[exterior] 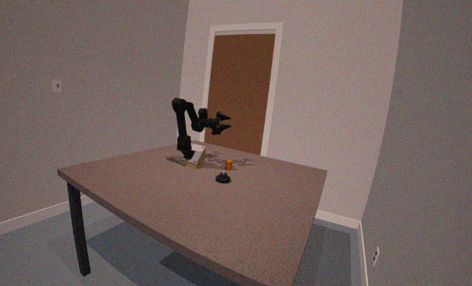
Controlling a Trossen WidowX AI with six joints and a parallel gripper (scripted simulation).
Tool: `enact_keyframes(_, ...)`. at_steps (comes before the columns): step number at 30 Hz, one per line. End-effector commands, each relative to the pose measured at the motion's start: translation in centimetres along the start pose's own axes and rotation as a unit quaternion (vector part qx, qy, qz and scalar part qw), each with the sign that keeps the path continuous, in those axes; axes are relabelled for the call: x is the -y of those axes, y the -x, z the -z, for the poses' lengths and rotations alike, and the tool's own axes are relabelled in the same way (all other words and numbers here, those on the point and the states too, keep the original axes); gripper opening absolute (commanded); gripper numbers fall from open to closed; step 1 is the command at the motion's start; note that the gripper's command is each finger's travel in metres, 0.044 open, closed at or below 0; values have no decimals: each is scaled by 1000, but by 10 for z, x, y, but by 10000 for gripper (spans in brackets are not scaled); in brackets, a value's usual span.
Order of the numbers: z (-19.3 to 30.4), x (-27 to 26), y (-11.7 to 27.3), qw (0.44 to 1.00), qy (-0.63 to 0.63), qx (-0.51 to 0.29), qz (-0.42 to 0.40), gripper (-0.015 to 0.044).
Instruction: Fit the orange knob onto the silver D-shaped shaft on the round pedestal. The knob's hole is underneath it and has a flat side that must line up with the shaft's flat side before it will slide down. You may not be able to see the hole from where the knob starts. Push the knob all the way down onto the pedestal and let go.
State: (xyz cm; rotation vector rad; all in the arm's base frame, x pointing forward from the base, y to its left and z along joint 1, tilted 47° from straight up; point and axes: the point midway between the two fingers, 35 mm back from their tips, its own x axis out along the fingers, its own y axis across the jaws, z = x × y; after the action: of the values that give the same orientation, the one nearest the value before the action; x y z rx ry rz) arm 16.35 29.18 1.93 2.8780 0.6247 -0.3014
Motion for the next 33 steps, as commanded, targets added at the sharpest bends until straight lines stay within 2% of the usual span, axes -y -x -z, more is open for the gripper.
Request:
enact_keyframes(1, 0, 0, 0, 1000, 0, 0, 0, 426)
enact_keyframes(3, -5, 1, -7, 1000, -15, 14, -6, 440)
enact_keyframes(8, -43, -8, -49, 981, -134, 120, -79, 440)
enact_keyframes(14, -79, -44, -80, 901, -290, 222, -235, 440)
enact_keyframes(21, -87, -68, -90, 821, -393, 238, -340, 440)
enact_keyframes(22, -85, -72, -96, 794, -432, 229, -361, 440)
enact_keyframes(31, -89, -109, -85, 683, -485, 225, -498, 440)
enact_keyframes(33, -87, -118, -86, 639, -514, 208, -533, 440)
